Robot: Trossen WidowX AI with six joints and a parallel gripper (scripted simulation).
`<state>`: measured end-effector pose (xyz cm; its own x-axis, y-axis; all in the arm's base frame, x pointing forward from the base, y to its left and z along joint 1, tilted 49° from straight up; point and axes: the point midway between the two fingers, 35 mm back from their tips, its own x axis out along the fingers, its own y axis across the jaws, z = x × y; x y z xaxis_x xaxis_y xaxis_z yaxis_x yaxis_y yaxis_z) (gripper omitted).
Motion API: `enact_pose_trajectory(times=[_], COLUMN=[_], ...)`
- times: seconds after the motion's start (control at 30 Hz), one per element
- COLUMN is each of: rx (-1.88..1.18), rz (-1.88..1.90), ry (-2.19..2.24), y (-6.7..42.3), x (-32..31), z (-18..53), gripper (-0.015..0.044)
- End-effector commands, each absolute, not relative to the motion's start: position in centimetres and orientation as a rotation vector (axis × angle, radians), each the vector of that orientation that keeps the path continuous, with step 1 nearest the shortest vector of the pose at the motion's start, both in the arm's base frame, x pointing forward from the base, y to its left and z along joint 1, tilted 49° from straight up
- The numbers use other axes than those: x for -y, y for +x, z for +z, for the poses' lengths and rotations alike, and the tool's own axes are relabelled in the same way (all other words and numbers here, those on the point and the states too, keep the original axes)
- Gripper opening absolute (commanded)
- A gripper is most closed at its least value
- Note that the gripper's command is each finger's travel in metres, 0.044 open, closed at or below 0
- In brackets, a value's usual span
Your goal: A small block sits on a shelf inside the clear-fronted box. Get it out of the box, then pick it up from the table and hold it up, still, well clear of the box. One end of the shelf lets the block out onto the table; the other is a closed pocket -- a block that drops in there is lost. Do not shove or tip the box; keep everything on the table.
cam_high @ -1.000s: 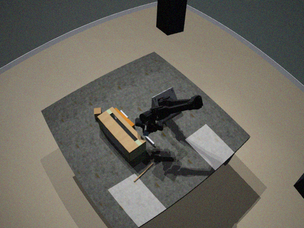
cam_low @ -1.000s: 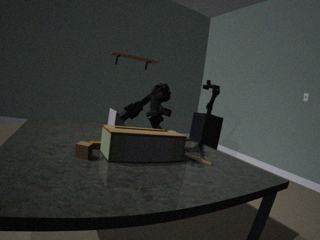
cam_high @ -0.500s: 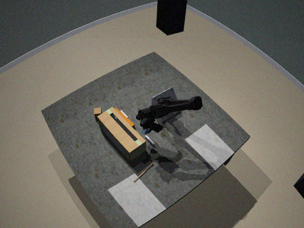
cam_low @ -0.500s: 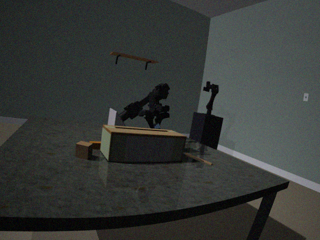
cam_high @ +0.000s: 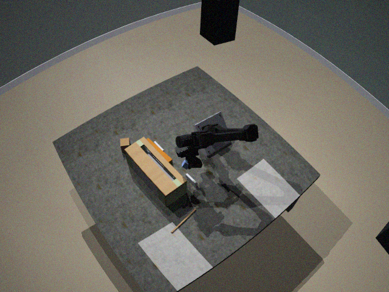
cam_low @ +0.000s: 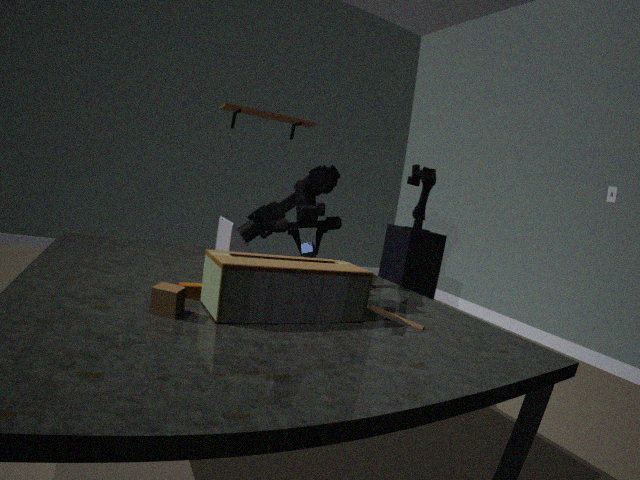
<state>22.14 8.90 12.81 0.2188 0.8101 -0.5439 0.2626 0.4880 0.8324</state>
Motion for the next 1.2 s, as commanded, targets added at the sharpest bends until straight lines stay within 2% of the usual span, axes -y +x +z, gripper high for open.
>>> enact_pose_trajectory(times=[0.0, 1.17], rx=[-1.400, -1.697], rz=[0.402, -0.741], ry=[1.194, 2.441], y=[22.1, 21.6], x=[-8.7, -6.2], z=[13.0, 14.9], gripper=[0.0000, 0.0000])
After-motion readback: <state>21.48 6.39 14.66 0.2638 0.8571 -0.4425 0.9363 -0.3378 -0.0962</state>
